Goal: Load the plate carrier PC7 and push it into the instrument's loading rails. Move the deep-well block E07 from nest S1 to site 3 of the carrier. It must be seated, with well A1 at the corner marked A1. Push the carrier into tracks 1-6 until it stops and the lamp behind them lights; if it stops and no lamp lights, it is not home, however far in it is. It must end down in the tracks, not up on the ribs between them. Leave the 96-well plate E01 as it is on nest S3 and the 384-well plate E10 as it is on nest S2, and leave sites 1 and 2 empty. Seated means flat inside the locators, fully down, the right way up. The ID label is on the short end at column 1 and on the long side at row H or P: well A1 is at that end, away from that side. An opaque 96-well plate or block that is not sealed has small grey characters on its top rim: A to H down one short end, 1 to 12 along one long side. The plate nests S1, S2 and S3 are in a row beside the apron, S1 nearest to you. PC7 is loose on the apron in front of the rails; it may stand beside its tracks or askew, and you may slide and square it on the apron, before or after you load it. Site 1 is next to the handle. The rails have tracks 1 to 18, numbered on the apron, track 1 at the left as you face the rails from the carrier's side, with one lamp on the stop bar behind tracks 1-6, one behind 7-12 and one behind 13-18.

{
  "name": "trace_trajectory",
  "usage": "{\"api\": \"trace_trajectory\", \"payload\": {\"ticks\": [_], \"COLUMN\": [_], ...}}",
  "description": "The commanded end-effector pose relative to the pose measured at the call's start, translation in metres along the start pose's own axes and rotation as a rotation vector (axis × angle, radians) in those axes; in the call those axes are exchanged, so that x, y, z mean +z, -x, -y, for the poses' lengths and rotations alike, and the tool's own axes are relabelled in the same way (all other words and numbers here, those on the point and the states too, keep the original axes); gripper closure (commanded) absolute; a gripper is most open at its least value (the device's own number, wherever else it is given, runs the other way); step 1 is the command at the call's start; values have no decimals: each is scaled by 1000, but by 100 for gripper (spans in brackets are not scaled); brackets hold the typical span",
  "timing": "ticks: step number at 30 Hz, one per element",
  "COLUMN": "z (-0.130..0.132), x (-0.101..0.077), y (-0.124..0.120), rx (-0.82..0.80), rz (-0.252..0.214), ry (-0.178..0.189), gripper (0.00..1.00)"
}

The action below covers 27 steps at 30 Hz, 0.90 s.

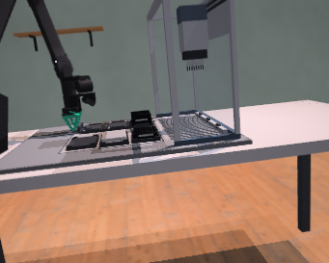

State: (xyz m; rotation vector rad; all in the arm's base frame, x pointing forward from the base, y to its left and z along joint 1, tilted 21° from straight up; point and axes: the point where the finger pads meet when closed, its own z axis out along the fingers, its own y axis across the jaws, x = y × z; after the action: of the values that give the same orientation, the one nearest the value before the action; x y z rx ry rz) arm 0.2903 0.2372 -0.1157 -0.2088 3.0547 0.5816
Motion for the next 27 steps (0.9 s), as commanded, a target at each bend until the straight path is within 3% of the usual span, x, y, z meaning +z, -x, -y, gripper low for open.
{"api": "trace_trajectory", "payload": {"ticks": [1,27], "z": [5,6], "x": [0,0], "y": [9,19], "rx": [7,7], "rz": [-1,1], "ry": [-5,-7], "gripper": [20,20]}}
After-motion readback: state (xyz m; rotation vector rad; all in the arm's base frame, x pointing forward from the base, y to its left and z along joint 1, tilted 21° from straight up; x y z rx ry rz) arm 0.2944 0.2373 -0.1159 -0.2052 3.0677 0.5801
